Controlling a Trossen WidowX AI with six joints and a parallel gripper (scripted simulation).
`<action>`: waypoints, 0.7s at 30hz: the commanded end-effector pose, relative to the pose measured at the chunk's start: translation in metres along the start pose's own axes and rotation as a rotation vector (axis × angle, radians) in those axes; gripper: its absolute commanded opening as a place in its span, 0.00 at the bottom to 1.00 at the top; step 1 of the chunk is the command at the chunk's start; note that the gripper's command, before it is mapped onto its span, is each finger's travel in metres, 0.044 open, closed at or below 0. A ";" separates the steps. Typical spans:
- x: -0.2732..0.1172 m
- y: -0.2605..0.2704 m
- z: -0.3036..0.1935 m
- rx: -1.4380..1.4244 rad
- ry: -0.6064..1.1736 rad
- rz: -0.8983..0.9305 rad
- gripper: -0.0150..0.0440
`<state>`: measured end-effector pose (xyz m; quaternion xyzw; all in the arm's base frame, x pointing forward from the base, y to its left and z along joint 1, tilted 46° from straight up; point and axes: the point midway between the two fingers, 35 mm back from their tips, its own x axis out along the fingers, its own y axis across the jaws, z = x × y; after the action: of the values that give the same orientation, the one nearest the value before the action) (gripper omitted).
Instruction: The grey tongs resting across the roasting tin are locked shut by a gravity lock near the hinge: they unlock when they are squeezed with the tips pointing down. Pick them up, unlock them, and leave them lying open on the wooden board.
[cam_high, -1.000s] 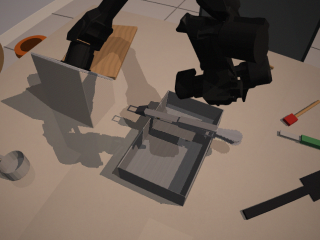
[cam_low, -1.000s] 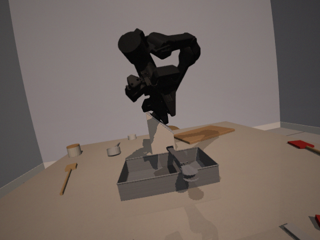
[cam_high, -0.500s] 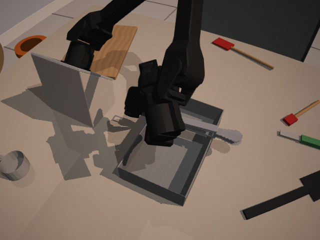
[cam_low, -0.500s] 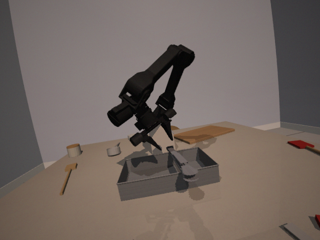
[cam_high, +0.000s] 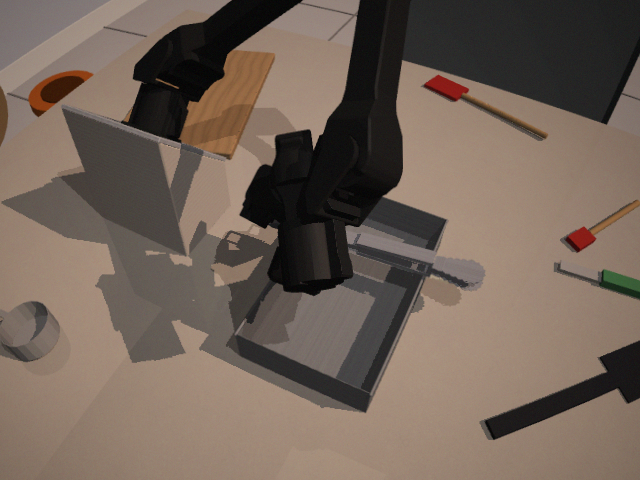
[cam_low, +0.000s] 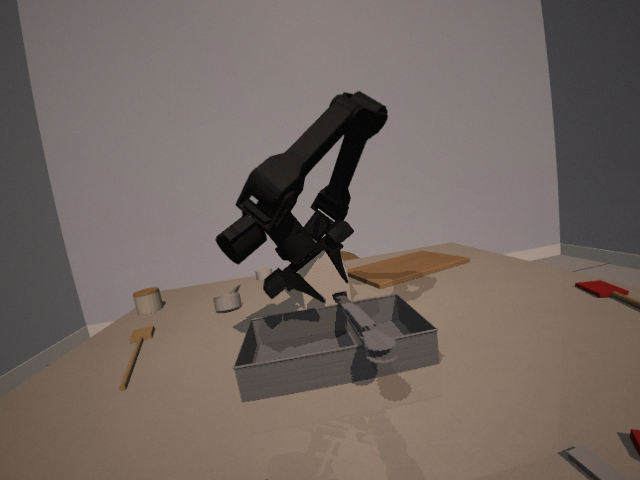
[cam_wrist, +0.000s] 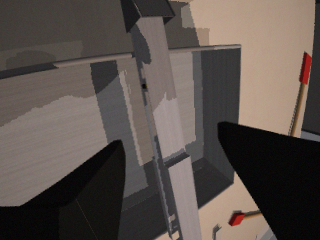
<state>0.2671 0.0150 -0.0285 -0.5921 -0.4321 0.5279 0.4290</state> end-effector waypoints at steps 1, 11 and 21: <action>0.000 0.000 -0.002 0.010 0.003 -0.004 0.69; 0.010 0.003 -0.003 0.013 0.005 0.007 0.69; 0.027 0.005 -0.004 0.015 0.008 0.018 0.69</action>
<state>0.2733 0.0343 -0.0386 -0.5957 -0.4231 0.5323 0.4275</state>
